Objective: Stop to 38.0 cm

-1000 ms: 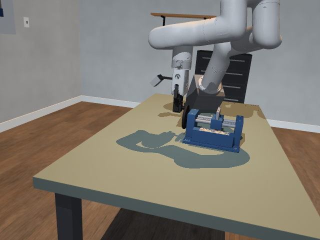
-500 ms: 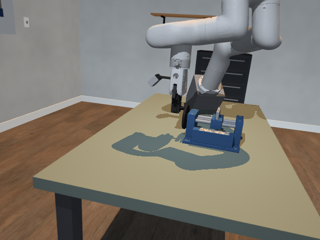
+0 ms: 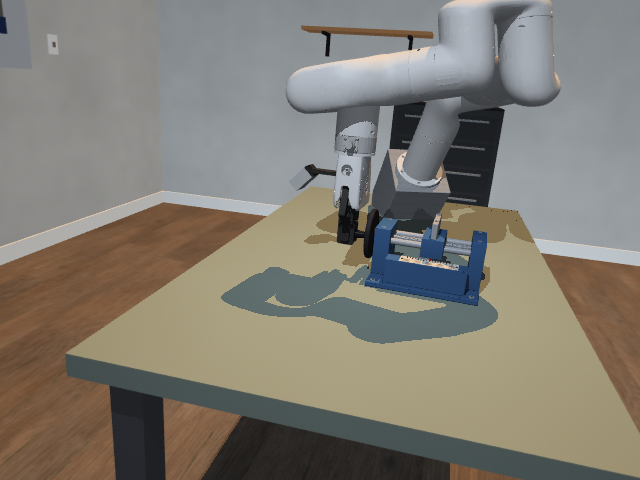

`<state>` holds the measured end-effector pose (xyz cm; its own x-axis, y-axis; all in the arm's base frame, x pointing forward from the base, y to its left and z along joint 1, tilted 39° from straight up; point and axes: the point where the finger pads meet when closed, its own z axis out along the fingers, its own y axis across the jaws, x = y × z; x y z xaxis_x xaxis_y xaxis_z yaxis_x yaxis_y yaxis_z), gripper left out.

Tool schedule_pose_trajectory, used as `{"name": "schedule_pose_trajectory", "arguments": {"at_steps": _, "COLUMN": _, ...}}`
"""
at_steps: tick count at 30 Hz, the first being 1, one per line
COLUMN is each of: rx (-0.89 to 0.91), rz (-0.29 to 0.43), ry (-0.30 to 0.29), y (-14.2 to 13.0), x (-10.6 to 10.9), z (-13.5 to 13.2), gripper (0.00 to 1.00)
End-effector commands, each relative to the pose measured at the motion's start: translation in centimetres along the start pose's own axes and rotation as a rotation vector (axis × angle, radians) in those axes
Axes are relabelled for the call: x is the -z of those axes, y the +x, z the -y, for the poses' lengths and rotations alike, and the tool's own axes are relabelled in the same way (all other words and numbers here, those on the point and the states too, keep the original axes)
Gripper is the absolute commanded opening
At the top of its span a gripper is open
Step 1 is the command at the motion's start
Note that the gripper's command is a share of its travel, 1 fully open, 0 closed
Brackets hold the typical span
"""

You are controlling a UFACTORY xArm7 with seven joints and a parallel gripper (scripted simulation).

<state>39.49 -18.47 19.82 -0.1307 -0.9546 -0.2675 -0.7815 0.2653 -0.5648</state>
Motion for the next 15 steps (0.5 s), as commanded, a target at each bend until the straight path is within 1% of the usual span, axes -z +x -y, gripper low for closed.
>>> {"name": "schedule_pose_trajectory", "arguments": {"at_steps": 1, "rx": -0.002, "rz": 0.001, "ry": -0.003, "y": 0.1, "x": -1.6, "z": -0.1, "gripper": 0.06}}
{"name": "schedule_pose_trajectory", "arguments": {"at_steps": 7, "rx": -0.002, "rz": 0.001, "ry": -0.003, "y": 0.1, "x": -2.7, "z": -0.7, "gripper": 0.06}}
{"name": "schedule_pose_trajectory", "arguments": {"at_steps": 15, "rx": -0.002, "rz": 0.001, "ry": -0.003, "y": 0.1, "x": -3.2, "z": -1.3, "gripper": 0.06}}
